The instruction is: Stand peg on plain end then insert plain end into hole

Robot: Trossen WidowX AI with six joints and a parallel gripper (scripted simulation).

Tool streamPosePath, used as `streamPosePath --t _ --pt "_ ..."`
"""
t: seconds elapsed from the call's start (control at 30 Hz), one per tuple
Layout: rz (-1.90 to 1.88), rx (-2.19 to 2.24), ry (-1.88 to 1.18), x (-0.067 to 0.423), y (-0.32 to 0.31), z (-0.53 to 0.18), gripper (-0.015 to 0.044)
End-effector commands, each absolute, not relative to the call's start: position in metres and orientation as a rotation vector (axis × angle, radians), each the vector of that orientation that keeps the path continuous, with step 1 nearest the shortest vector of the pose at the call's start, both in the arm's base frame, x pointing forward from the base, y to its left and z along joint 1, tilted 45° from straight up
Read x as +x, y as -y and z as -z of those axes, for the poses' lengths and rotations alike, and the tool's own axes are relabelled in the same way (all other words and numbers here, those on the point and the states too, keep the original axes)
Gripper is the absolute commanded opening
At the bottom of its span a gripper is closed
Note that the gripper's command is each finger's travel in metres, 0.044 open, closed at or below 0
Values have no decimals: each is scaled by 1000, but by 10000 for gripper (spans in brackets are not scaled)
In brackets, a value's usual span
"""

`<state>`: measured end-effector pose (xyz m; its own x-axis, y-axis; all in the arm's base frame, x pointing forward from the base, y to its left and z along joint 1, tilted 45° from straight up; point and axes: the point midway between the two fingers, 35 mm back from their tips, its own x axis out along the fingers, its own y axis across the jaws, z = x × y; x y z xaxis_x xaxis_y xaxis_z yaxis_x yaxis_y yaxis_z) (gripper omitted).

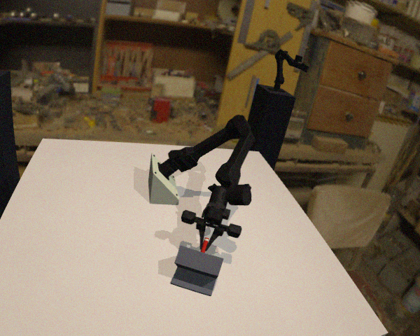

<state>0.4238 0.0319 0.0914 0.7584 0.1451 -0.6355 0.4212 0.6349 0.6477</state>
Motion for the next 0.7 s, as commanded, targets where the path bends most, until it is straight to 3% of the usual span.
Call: streamPosePath --t 0.0,0.5,0.67 --pt "174 887 -714 424 -32 -92 26" --pt "174 887 -714 422 -32 -93 420" --pt "175 887 -714 419 -31 -97 440"
